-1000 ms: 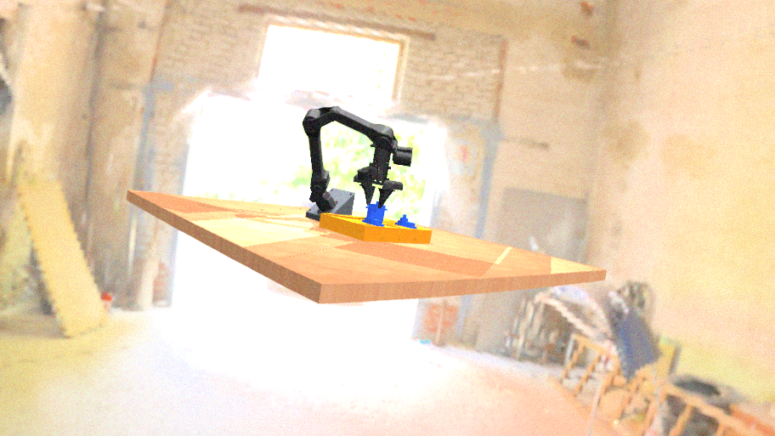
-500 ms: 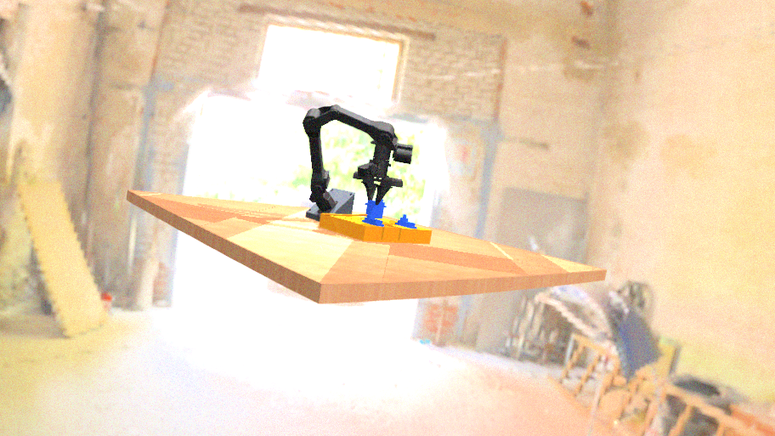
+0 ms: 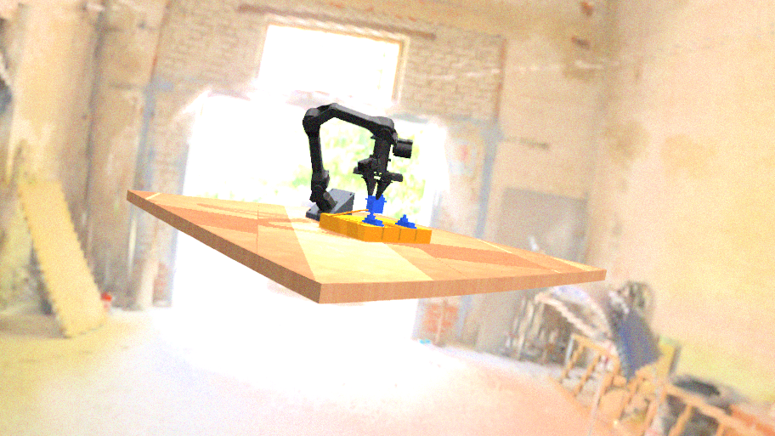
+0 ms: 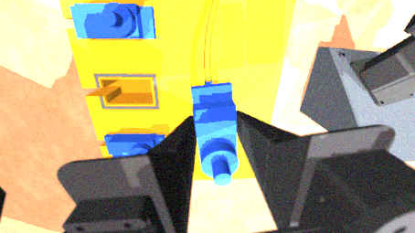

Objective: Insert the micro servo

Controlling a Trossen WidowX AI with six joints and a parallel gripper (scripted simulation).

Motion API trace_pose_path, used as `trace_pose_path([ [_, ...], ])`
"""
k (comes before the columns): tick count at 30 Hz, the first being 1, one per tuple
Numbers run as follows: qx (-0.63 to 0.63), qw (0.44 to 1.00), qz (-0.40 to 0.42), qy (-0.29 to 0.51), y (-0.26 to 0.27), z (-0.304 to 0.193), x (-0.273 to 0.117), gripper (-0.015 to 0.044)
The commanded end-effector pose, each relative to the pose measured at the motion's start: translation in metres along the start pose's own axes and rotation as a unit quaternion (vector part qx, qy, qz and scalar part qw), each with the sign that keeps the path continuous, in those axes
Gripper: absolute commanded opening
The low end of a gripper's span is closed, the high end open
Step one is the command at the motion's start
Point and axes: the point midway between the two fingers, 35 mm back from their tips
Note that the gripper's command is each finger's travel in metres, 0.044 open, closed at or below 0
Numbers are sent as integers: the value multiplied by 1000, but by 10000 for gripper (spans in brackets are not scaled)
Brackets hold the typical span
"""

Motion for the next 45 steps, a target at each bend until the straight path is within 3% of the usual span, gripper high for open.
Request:
trace_pose_path([
  [1,4,1000,1,4,2,-3,-2,0],
  [10,-24,1000,1,4,3,-3,-2,0],
  [23,-243,970,2,4,3,-3,-2,0],
  [45,-587,809,4,2,3,-3,-2,0],
])
Point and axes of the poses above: the point midway between the two fingers, 35 mm back from their tips, its own x axis out along the fingers, its own y axis across the jaws, z = x × y, and after that the axes turned 4 degrees about -x, right-handed
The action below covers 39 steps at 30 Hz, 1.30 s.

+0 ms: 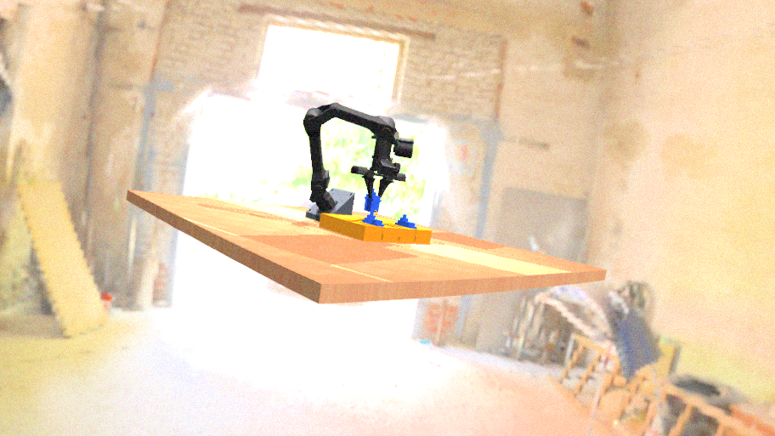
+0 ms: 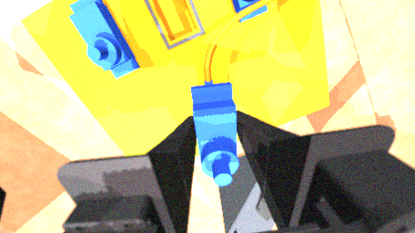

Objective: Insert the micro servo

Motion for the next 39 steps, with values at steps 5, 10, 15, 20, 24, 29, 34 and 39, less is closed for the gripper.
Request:
trace_pose_path([
  [5,-136,991,2,1,1,0,0,0],
  [10,-147,989,2,1,1,0,0,0],
  [15,-147,989,2,1,2,6,0,0],
  [20,-147,989,2,1,7,25,-1,0],
  [24,-147,989,2,0,10,40,-1,0],
  [29,-146,989,3,0,14,59,-1,0],
  [34,-146,989,3,0,18,78,-1,0],
  [39,-145,989,3,-1,22,95,-1,0],
])
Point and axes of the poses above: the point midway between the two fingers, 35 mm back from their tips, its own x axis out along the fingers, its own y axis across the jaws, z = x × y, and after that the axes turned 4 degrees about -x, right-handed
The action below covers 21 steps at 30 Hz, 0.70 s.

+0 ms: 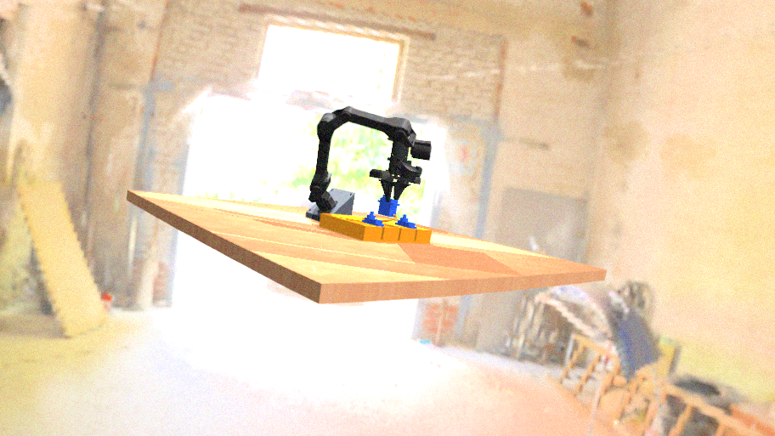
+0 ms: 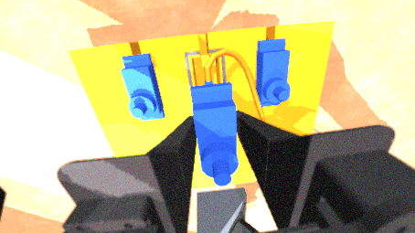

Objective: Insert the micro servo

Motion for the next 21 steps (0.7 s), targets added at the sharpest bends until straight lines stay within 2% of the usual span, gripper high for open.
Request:
trace_pose_path([
  [1,-4,1000,-2,-2,-1,15,-1,0],
  [21,-4,1000,-3,-3,-2,23,19,0],
])
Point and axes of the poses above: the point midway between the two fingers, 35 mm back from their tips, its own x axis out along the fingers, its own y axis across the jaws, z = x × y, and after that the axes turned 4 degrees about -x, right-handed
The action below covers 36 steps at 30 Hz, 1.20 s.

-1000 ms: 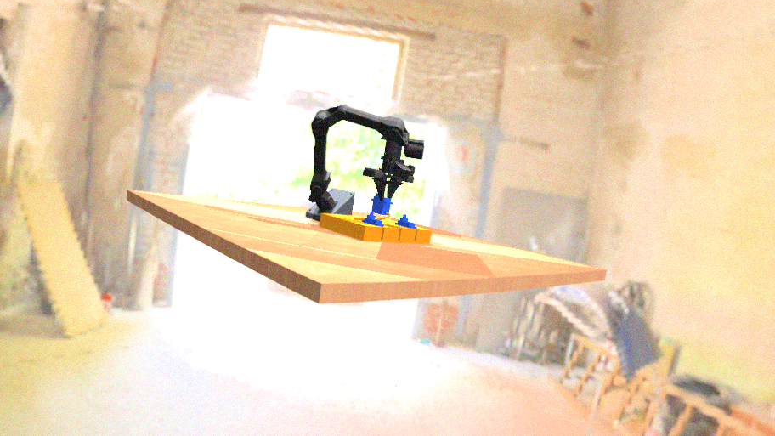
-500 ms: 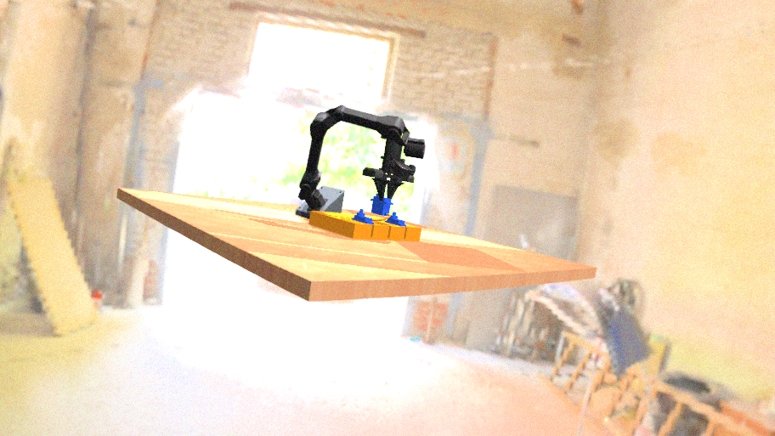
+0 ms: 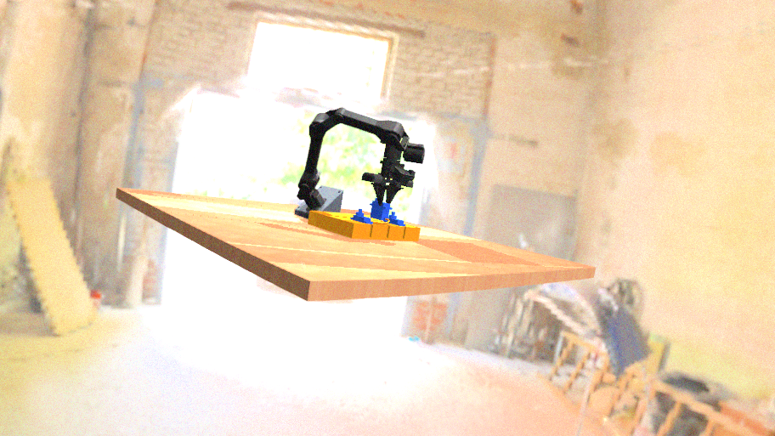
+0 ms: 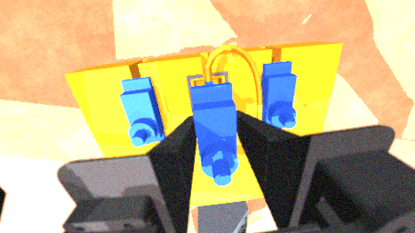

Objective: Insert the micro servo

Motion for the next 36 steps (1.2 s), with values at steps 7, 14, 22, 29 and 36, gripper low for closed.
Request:
trace_pose_path([
  [7,-3,1000,-1,-4,0,0,3,0],
  [14,-3,1000,-1,-4,-1,2,3,0],
  [22,-3,1000,-1,-4,-1,2,7,0],
  [29,-3,1000,-1,-4,-1,2,15,0],
  [36,-3,1000,-2,-4,-1,2,22,0],
])
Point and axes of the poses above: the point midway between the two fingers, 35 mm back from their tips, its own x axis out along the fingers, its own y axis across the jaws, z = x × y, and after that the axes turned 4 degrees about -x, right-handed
